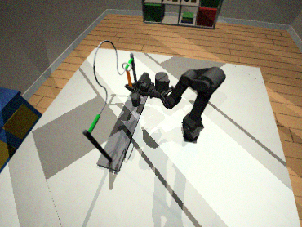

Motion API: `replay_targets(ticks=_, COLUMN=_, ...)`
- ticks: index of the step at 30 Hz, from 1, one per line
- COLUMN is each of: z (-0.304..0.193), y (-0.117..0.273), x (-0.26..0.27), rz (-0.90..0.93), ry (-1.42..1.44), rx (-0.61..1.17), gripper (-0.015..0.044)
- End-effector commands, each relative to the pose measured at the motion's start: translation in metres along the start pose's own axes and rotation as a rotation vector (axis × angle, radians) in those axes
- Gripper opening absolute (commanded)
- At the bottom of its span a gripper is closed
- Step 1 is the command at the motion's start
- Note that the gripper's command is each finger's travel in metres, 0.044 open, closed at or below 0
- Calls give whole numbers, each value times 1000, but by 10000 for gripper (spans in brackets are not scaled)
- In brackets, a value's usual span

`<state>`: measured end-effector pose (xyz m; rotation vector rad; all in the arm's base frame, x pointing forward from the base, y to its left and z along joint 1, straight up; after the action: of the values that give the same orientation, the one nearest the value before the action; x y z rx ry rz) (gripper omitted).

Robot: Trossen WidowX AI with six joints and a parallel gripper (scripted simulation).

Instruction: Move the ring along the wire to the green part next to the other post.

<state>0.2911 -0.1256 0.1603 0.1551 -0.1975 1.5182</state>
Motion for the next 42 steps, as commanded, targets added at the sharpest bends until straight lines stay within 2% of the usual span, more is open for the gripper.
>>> replay_targets(ticks=1, z=-2, y=1, x=5, rz=-3, ry=-7, rx=3, gripper=-150)
replay_targets(ticks=27, z=-9, y=0, x=37, rz=-4, ry=-73, rx=4, gripper=-150)
replay_targets(ticks=42, z=-13, y=0, x=76, rz=-4, ry=-279, rx=5, gripper=-150)
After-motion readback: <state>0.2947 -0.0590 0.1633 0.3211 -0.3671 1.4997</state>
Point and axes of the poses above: the point midway between the two fingers, 35 mm back from their tips, its own y axis back along the fingers, its own x axis across the jaws, z = x × y, the point moved 4 cm from there along y, back along the fingers, and after that the axes turned 14 degrees about -y, right-handed, at the moved point
